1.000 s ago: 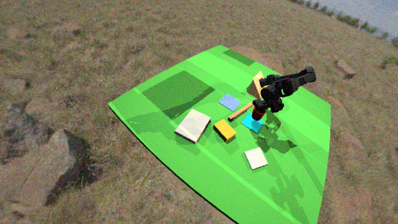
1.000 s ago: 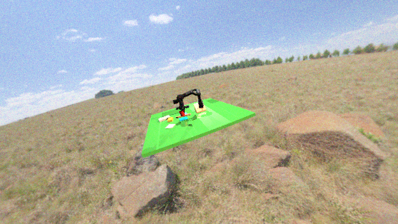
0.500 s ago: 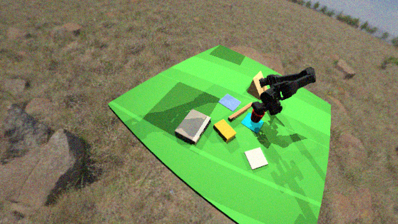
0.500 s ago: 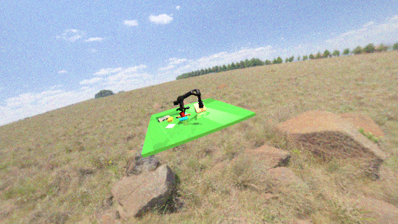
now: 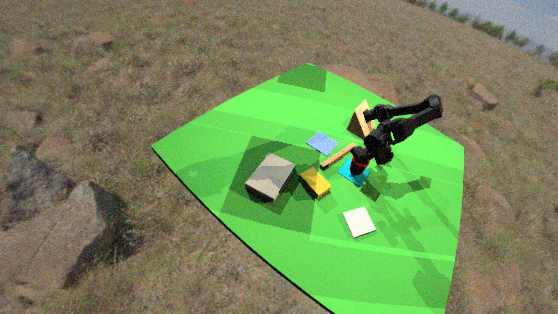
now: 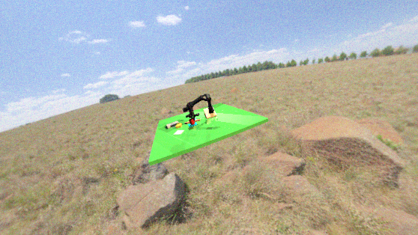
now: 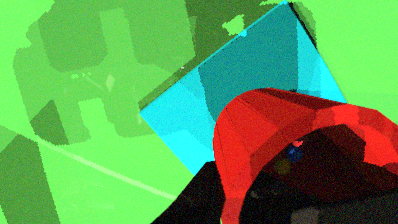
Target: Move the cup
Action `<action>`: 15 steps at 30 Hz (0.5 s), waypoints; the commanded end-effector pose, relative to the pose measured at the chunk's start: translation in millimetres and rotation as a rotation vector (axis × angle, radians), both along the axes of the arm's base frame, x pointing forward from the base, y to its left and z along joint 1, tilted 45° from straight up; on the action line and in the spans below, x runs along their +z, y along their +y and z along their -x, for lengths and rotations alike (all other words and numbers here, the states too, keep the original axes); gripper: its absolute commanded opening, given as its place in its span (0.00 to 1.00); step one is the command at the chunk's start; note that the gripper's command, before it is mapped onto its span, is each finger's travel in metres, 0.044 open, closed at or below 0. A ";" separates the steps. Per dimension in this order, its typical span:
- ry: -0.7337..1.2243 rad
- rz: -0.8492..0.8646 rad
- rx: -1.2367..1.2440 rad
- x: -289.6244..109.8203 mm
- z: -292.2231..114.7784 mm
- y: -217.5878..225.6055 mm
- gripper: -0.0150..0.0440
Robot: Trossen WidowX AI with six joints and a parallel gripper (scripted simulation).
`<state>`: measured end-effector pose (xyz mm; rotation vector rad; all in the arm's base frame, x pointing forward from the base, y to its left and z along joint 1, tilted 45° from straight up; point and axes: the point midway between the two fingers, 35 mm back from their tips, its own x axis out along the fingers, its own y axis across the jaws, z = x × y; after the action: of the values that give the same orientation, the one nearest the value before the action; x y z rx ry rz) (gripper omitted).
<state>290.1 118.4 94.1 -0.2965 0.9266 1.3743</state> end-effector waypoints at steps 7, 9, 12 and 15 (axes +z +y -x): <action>0.000 0.000 0.000 -1.7 0.4 1.9 0.25; 0.000 0.000 0.000 -1.7 0.4 1.9 0.25; 0.000 0.000 0.000 -1.7 0.4 1.9 0.25; 0.000 0.000 0.000 -1.7 0.4 1.9 0.30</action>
<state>289.5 120.9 92.2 -0.2948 0.9281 1.3747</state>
